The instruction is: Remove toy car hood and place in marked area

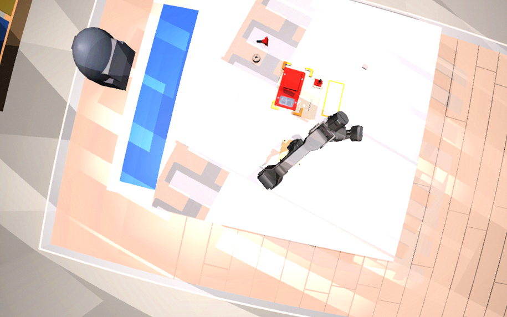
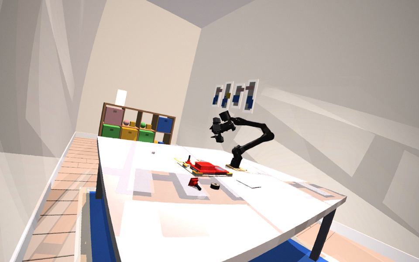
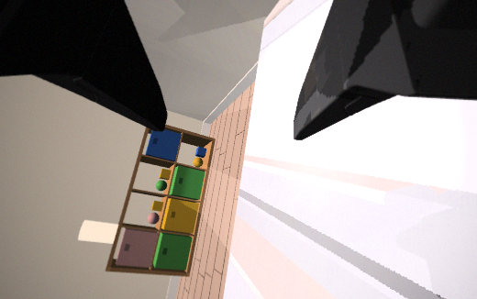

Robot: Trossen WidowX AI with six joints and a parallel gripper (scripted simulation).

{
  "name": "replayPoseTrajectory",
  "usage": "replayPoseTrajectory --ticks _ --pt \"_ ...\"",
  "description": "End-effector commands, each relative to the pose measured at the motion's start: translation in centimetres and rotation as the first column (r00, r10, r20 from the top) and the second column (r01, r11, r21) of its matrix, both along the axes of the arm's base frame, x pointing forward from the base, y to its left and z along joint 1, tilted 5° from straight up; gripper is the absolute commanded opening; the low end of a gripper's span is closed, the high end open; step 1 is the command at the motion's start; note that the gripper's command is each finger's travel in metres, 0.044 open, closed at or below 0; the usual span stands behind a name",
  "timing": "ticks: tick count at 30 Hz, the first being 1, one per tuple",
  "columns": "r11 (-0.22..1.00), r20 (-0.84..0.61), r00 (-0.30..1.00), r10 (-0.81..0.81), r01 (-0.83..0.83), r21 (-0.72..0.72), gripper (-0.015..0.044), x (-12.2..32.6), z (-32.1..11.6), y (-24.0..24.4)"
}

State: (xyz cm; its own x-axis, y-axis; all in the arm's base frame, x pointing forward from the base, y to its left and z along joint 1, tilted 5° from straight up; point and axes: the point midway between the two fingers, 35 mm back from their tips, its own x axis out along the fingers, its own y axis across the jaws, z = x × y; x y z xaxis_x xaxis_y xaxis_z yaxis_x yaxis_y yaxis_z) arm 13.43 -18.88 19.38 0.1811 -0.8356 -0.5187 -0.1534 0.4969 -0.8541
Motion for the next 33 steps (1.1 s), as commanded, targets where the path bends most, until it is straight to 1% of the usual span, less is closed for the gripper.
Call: replayPoseTrajectory --ticks 1,2,6,10,14,19,23,27,29,33 --pt "0.984 0.079 0.994 0.078 -0.089 0.154 0.0420 4.6 0.1 1.9" --pt "0.975 0.096 0.991 0.090 -0.107 0.194 0.0440 5.7 0.1 2.5" --pt "0.922 0.148 0.982 0.115 -0.161 0.352 0.0440 9.9 -0.1 5.4" --pt "0.845 0.165 0.980 0.108 -0.178 0.505 0.0440 13.6 -0.7 9.1" --pt "0.750 0.143 0.987 0.079 -0.153 0.643 0.0440 16.6 -1.6 13.5" --pt "0.625 0.057 0.998 0.034 -0.065 0.778 0.0440 19.3 -3.1 19.9" --pt "0.532 -0.054 0.999 -0.007 0.049 0.845 0.0440 20.4 -4.6 25.5" --pt "0.463 -0.188 0.980 -0.064 0.196 0.864 0.0440 20.2 -6.2 30.6" --pt "0.453 -0.212 0.974 -0.075 0.223 0.863 0.0440 20.1 -6.5 31.4" --pt "0.453 -0.212 0.974 -0.075 0.223 0.863 0.0440 20.1 -6.5 31.4"
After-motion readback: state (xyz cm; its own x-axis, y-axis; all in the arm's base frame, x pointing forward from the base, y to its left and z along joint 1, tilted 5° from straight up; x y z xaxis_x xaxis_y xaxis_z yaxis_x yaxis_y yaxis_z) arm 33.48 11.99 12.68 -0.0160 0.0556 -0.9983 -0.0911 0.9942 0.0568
